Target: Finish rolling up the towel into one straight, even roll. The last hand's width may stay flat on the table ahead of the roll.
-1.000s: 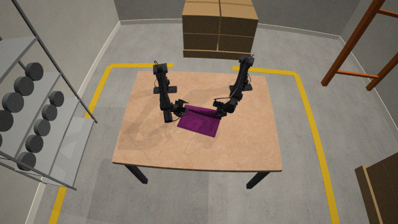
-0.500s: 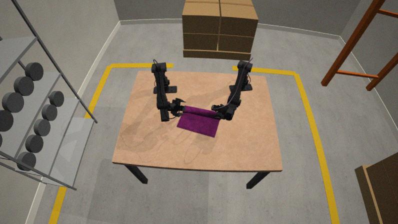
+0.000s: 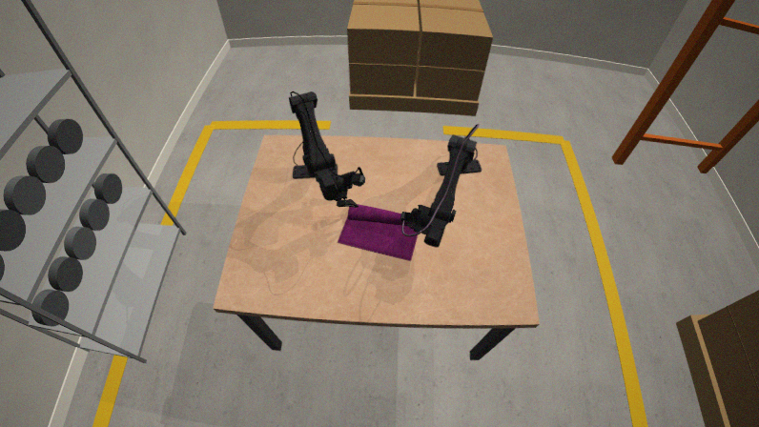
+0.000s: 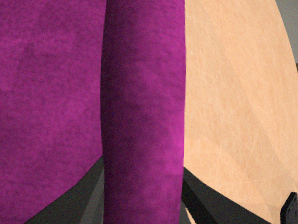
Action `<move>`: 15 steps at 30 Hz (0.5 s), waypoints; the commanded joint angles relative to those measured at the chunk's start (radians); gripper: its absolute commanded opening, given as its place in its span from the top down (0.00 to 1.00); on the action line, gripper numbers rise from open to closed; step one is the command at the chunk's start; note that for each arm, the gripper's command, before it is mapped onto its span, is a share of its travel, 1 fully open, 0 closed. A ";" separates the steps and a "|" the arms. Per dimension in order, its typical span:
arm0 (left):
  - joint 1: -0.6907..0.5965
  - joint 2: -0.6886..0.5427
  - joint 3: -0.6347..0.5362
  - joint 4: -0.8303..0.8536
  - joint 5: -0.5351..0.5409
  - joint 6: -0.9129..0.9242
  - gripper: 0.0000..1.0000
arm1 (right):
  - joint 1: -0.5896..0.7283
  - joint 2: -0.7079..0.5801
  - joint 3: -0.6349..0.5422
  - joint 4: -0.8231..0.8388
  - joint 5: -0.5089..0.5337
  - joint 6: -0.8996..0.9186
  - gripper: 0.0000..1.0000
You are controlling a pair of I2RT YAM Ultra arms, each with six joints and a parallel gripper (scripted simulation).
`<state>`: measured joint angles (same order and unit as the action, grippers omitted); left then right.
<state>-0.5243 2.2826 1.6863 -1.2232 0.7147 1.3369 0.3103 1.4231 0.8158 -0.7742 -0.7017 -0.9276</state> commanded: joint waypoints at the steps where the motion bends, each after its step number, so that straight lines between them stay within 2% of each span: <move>1: 0.010 0.064 0.104 -0.212 0.042 0.021 0.67 | 0.073 -0.126 -0.083 0.217 0.135 0.118 0.06; 3: 0.011 0.108 0.162 -0.280 0.046 0.029 0.67 | 0.127 -0.192 -0.135 0.286 0.207 0.153 0.06; 5: 0.011 0.108 0.162 -0.280 0.046 0.029 0.67 | 0.127 -0.192 -0.135 0.286 0.207 0.153 0.06; 6: 0.011 0.146 0.211 -0.335 0.047 0.047 0.67 | 0.179 -0.253 -0.189 0.352 0.288 0.193 0.05; 7: 0.012 0.154 0.219 -0.348 0.049 0.043 0.67 | 0.205 -0.274 -0.209 0.380 0.323 0.203 0.05; 12: 0.013 0.155 0.214 -0.348 0.051 0.038 0.67 | 0.322 -0.356 -0.290 0.483 0.489 0.249 0.03; 15: 0.013 0.155 0.213 -0.348 0.051 0.039 0.67 | 0.347 -0.363 -0.306 0.506 0.533 0.255 0.02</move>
<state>-0.5194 2.4420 1.8732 -1.5288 0.7429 1.3575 0.6403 1.0916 0.5220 -0.3481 -0.2726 -0.7101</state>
